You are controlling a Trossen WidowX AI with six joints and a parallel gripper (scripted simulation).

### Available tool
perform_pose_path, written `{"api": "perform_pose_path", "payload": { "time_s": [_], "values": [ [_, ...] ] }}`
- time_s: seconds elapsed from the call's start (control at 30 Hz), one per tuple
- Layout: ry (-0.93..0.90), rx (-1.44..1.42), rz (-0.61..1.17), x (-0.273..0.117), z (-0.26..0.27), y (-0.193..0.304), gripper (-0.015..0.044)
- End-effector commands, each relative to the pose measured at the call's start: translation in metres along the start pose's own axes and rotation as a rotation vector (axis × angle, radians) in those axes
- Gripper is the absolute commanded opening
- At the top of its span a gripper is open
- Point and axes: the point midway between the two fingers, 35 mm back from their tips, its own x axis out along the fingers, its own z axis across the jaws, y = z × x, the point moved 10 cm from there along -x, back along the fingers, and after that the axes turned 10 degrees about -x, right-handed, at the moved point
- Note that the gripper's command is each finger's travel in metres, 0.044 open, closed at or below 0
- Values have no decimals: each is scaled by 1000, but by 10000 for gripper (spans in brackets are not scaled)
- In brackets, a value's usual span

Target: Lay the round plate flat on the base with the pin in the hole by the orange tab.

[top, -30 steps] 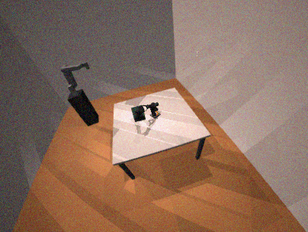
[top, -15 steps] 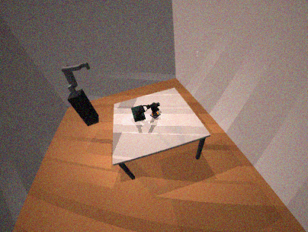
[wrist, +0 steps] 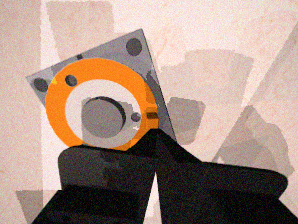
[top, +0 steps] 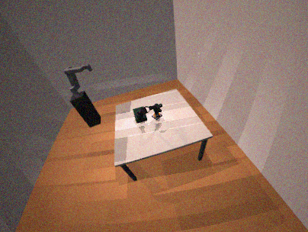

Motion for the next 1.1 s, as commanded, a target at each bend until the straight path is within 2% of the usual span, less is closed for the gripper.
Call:
{"api": "perform_pose_path", "payload": {
  "time_s": [0.0,1.07],
  "values": [
    [7,4,-1,1,-2,-6,0],
    [7,6,-3,0,6,-39,0]
  ]
}}
